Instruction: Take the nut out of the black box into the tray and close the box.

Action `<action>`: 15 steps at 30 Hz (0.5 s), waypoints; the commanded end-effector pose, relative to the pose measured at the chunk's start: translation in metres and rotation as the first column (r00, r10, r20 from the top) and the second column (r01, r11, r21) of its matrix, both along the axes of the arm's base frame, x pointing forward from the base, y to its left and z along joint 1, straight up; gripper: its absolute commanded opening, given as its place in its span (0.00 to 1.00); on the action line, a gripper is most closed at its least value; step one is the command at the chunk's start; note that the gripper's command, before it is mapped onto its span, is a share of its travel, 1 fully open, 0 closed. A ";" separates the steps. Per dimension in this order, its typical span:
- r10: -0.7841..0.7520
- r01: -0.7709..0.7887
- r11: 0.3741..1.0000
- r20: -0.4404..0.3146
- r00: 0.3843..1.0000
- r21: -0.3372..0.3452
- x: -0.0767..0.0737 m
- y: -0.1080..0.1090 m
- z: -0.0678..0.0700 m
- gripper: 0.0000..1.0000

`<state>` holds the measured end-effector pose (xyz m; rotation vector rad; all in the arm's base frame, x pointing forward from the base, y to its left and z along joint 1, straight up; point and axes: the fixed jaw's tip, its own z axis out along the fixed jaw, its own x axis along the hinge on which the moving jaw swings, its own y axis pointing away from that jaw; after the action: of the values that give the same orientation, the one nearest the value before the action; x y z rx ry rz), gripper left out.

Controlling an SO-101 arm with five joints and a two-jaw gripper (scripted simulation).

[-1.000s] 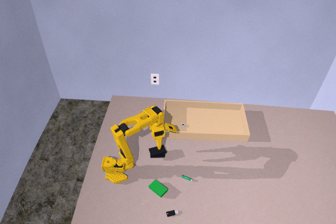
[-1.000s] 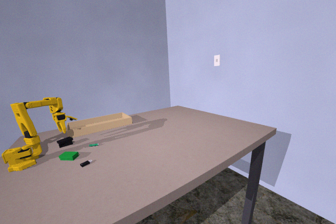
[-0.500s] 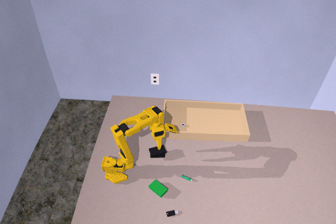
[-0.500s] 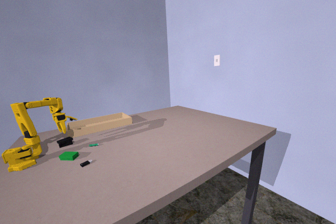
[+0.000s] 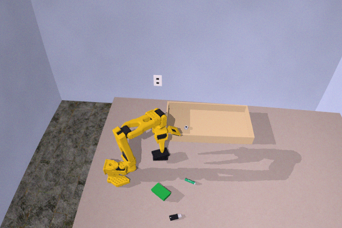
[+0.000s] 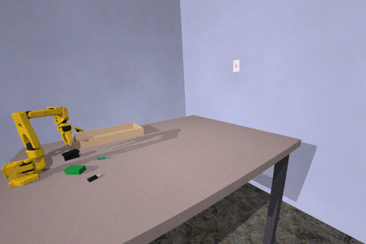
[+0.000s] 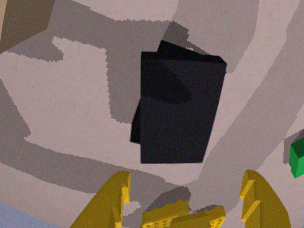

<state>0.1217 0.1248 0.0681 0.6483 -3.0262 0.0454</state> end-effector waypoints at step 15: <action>0.002 -0.004 0.999 0.039 0.999 0.038 0.003 0.006 -0.016 0.29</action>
<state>0.1232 0.1263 0.0541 0.6520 -3.0438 0.0288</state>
